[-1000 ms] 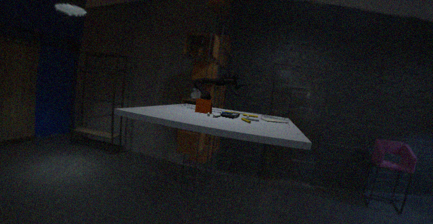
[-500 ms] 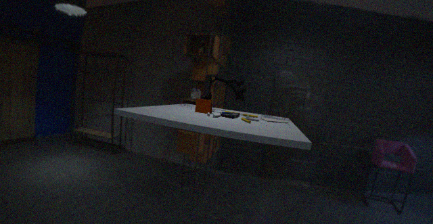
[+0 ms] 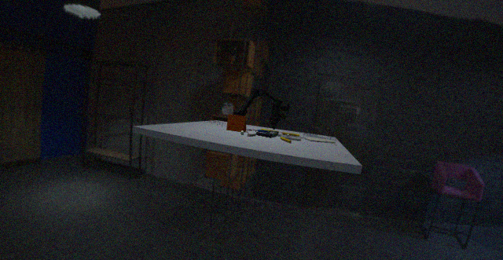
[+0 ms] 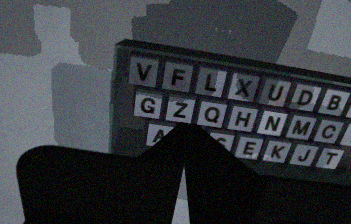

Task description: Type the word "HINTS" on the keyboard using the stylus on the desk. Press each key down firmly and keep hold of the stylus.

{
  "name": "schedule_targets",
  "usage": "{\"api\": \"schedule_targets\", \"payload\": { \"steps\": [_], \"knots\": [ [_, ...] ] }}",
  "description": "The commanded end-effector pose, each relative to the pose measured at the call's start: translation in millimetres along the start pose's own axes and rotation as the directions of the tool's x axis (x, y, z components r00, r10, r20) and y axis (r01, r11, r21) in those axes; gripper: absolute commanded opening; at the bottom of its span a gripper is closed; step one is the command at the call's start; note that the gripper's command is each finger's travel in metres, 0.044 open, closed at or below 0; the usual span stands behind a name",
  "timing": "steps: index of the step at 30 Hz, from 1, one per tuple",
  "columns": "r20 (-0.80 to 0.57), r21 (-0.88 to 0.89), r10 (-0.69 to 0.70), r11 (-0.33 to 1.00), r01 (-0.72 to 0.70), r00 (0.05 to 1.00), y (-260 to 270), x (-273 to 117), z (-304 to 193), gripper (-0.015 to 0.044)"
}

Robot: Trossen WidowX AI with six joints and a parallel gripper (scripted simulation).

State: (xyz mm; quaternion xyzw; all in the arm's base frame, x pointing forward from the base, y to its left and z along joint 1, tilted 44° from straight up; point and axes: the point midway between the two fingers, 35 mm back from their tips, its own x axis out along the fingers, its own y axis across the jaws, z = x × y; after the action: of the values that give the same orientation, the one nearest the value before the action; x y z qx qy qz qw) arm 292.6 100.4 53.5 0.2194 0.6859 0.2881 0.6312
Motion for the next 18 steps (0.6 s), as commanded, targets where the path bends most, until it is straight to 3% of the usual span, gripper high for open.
{"api": "schedule_targets", "payload": {
  "steps": [1, 9, 14, 18],
  "knots": [
    [-0.023, 0.012, 0.033, 0.999, -0.033, 0.999, 4, 1, 1, 0.0],
    [-0.023, 0.012, 0.032, 0.999, -0.032, 0.999, 1, 1, 1, 0.0],
    [-0.022, 0.012, 0.03, 0.999, -0.029, 0.999, -59, 2, 1, 0.0],
    [-0.022, 0.012, 0.03, 0.999, -0.03, 0.999, -61, 3, 0, 0.0]
  ]
}}
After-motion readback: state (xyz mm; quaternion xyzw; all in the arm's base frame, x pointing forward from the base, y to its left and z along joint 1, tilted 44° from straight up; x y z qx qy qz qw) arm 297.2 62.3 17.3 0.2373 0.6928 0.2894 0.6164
